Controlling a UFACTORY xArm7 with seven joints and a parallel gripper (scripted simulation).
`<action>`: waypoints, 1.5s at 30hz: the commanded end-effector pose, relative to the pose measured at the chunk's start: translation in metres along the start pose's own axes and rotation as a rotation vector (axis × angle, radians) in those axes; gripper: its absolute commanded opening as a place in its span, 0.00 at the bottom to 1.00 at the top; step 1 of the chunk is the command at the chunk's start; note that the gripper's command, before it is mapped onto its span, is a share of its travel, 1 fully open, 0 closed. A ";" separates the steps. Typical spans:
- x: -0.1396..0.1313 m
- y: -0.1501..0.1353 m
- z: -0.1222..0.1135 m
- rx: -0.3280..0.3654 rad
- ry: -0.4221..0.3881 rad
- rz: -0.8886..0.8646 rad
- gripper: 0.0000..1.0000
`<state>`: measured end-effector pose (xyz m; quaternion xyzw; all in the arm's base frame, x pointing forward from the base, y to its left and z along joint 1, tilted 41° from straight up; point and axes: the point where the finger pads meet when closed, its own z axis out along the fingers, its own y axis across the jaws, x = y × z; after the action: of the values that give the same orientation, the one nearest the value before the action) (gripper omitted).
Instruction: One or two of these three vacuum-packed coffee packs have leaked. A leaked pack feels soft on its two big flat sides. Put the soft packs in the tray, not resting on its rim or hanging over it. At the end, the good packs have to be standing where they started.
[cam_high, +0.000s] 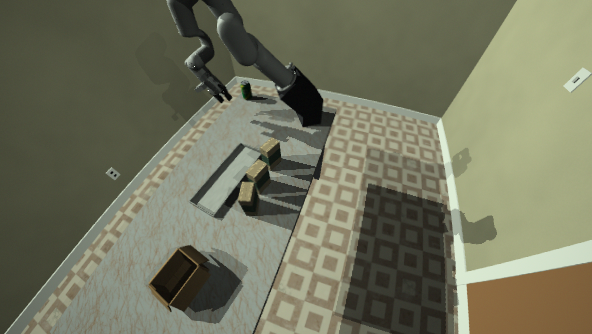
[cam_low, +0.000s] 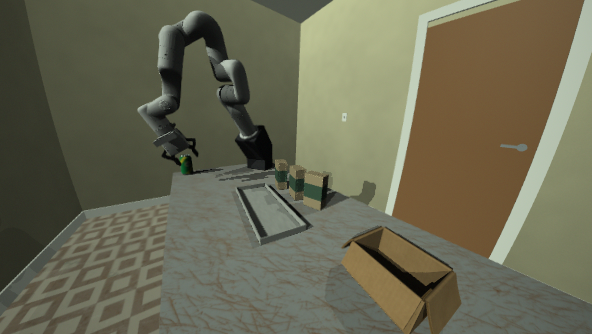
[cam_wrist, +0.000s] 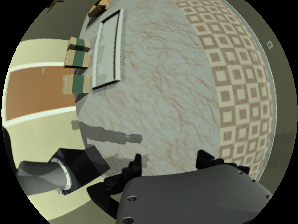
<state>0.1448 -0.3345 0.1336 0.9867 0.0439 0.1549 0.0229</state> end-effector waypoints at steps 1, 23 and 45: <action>0.000 0.001 -0.001 -0.002 0.001 0.000 1.00; 0.006 0.000 -0.001 0.003 -0.001 0.001 1.00; 0.154 -0.064 0.000 0.120 -0.102 0.027 1.00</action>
<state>0.2512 -0.2797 0.1642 0.9910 0.0442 0.1239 -0.0254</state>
